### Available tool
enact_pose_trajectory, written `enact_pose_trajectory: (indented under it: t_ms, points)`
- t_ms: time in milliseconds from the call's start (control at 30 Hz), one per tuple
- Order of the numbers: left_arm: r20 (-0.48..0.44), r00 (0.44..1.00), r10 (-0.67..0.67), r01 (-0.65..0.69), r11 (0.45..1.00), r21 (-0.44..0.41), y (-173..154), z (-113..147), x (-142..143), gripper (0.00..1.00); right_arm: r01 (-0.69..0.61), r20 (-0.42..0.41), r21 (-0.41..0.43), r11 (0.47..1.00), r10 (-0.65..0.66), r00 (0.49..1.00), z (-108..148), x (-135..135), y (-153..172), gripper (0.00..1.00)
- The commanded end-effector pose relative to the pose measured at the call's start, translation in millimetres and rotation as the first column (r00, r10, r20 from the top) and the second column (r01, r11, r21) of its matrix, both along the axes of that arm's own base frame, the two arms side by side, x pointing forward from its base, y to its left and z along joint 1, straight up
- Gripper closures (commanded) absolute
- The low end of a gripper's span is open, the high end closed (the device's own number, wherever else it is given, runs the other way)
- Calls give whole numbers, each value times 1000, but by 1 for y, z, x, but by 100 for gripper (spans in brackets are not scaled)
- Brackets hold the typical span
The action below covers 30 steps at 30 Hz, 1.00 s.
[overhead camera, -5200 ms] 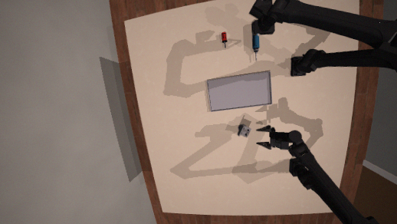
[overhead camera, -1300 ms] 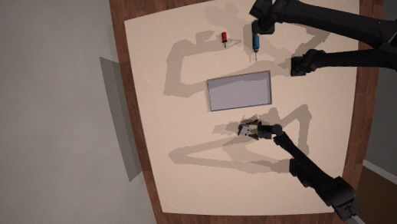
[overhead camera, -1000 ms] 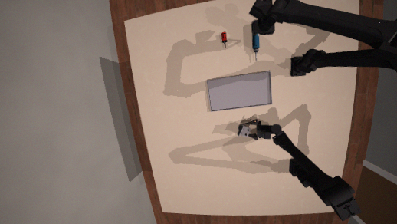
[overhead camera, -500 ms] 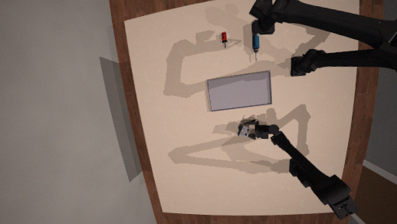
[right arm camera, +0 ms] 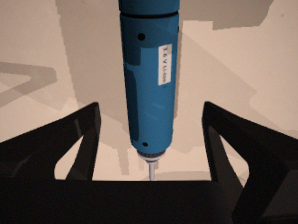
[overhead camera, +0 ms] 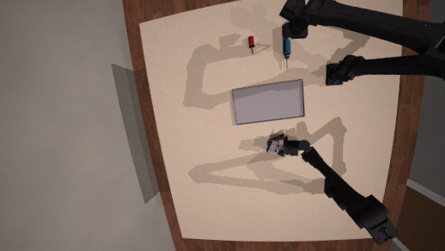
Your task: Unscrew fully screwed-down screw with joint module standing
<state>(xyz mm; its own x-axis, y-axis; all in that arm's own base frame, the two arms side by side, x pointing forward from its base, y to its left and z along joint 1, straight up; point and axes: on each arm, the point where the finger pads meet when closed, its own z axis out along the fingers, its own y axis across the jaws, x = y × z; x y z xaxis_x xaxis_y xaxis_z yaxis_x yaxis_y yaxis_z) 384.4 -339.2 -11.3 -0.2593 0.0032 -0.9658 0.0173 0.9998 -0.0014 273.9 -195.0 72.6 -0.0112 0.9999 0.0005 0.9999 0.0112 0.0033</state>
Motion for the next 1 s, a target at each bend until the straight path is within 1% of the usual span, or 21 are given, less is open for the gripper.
enact_pose_trajectory:
  t_ms: [0,433,967]
  points:
    - [8,1000,-1,1,1000,-5,-4,-5,5,14,0,30,-23,1000,1,1000,11,12,-8,35]
    - [8,1000,-1,1,1000,-5,-4,-5,5,14,0,30,-23,1000,1,1000,11,12,-8,35]
    - [4,1000,-14,14,1000,-1,-5,-8,-3,14,0,30,-23,1000,1,1000,11,12,-8,35]
